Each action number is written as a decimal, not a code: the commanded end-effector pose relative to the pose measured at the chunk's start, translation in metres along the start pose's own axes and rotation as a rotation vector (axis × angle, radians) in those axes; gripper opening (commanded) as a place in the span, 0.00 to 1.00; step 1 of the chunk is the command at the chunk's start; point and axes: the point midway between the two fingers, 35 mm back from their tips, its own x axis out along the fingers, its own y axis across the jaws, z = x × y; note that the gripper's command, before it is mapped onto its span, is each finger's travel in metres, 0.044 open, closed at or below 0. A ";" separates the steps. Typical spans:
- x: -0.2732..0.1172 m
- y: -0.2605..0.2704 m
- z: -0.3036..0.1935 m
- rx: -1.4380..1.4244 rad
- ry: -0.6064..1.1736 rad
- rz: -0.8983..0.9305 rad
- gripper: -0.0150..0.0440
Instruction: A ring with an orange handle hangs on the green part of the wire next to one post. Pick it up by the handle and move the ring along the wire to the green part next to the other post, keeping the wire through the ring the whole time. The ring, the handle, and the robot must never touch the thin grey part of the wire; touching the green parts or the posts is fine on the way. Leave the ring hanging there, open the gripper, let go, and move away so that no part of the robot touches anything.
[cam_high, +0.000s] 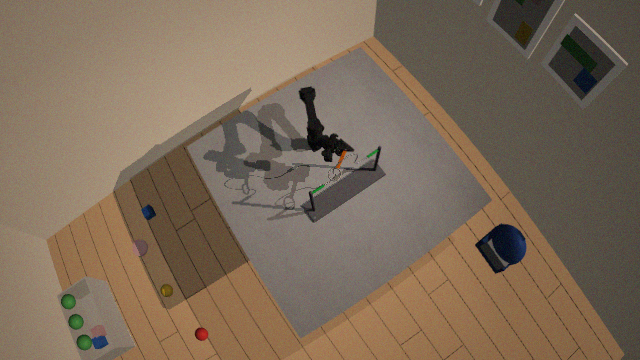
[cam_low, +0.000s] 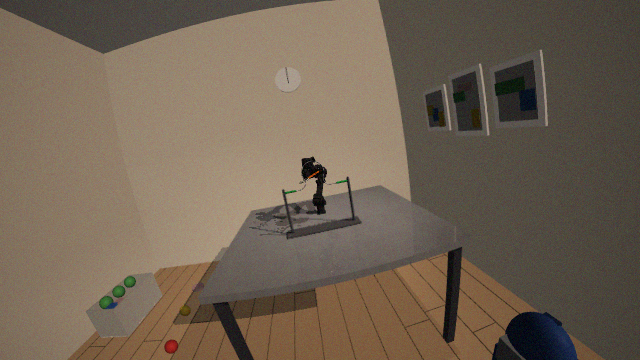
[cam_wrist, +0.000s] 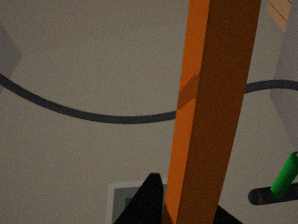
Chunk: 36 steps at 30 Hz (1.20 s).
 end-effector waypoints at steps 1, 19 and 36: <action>0.000 0.008 -0.002 0.005 0.007 0.011 0.00; -0.001 0.017 -0.001 -0.029 0.008 -0.030 0.00; -0.001 0.013 -0.001 -0.134 0.006 -0.122 0.00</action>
